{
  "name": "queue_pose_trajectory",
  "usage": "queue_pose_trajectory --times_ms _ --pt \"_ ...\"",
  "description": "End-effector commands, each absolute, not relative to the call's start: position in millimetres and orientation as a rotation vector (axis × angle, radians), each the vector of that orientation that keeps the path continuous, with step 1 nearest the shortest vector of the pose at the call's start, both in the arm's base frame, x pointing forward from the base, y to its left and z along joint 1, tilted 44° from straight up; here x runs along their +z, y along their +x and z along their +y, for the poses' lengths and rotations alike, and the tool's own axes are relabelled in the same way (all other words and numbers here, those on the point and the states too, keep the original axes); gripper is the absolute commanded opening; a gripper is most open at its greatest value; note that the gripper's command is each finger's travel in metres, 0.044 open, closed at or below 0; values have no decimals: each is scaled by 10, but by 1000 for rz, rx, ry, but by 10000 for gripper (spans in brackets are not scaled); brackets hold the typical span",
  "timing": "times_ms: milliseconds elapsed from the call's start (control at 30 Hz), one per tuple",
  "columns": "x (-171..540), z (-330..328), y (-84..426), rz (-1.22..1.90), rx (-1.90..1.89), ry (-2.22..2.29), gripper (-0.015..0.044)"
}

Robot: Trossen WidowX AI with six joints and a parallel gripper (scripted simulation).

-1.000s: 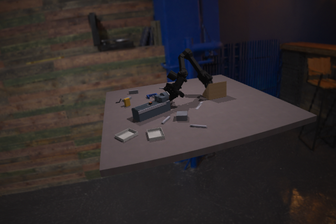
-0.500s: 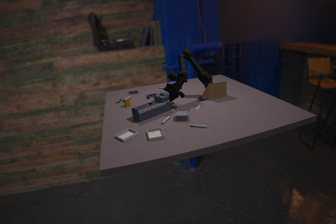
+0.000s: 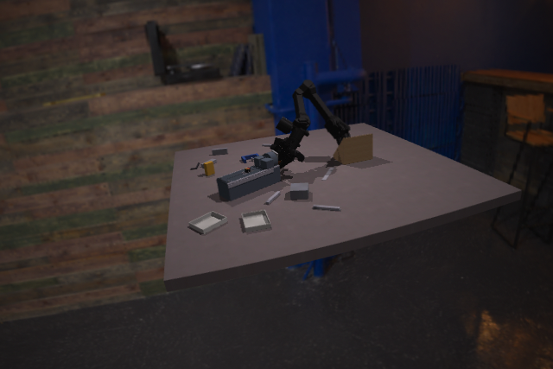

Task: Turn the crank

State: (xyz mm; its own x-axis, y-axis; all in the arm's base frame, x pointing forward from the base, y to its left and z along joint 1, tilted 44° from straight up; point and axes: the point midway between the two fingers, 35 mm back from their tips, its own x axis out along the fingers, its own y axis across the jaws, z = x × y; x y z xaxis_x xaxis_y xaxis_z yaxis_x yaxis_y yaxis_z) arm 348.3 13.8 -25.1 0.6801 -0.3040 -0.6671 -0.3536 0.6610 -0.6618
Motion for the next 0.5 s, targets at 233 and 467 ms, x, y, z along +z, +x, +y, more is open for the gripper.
queue_pose_trajectory --times_ms 233,467 --pt "-338 192 3443 864 57 -876 0" --pt "-348 205 3436 864 57 -876 0"
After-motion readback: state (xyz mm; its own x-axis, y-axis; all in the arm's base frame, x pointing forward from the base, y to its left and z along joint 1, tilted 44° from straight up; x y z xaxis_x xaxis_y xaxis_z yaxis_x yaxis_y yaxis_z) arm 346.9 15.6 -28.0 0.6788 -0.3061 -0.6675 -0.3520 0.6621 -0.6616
